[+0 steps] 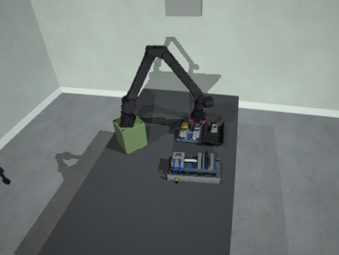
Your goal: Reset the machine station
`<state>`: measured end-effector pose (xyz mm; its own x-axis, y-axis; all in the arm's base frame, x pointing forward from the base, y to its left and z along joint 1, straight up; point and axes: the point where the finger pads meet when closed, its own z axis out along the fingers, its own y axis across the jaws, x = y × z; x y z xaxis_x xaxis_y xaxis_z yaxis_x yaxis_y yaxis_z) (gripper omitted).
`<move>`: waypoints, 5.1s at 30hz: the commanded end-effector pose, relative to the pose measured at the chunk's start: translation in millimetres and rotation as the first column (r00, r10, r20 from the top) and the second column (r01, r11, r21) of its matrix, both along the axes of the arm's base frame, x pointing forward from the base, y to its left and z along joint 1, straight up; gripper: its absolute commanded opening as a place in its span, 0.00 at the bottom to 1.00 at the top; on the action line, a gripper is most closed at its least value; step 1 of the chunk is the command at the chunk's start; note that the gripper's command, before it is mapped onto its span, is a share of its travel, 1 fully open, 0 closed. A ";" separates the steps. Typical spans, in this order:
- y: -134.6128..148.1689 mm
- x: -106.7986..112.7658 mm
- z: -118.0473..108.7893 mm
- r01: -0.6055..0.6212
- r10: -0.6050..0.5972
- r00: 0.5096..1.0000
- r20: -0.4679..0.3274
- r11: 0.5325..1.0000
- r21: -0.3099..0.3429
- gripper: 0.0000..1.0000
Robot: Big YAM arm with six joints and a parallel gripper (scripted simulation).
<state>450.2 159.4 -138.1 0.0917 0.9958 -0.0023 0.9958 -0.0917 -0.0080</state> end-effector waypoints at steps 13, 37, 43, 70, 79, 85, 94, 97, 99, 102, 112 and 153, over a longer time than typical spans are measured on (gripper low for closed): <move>6.6 9.8 -3.9 0.000 0.000 1.000 0.020 1.000 0.006 0.64; 7.8 12.9 -6.4 0.000 0.000 1.000 0.025 1.000 0.008 0.64; 7.6 12.3 -8.1 0.000 0.000 1.000 0.023 1.000 0.007 0.64; 7.9 13.3 -6.0 0.000 0.000 1.000 0.026 1.000 0.008 0.64; 7.9 13.4 -5.9 0.000 0.000 1.000 0.026 1.000 0.008 0.64; 7.9 13.3 -5.9 -0.001 0.000 1.000 0.026 1.000 0.008 0.00; 7.9 13.2 -5.4 -0.001 0.001 1.000 0.025 1.000 0.008 0.00; 7.9 13.2 -5.3 -0.001 0.001 1.000 0.025 1.000 0.008 0.00; 7.9 13.2 -5.3 -0.001 0.001 1.000 0.025 1.000 0.008 0.00; 7.9 13.2 -5.2 -0.001 0.001 1.000 0.025 1.000 0.008 0.00; 7.9 13.2 -5.2 -0.001 0.001 1.000 0.025 1.000 0.008 0.00; 8.0 13.5 -3.4 -0.001 0.001 1.000 0.026 1.000 0.008 0.00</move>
<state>449.6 159.2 -146.8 0.0919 0.9958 -0.0026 0.9957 -0.0919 -0.0087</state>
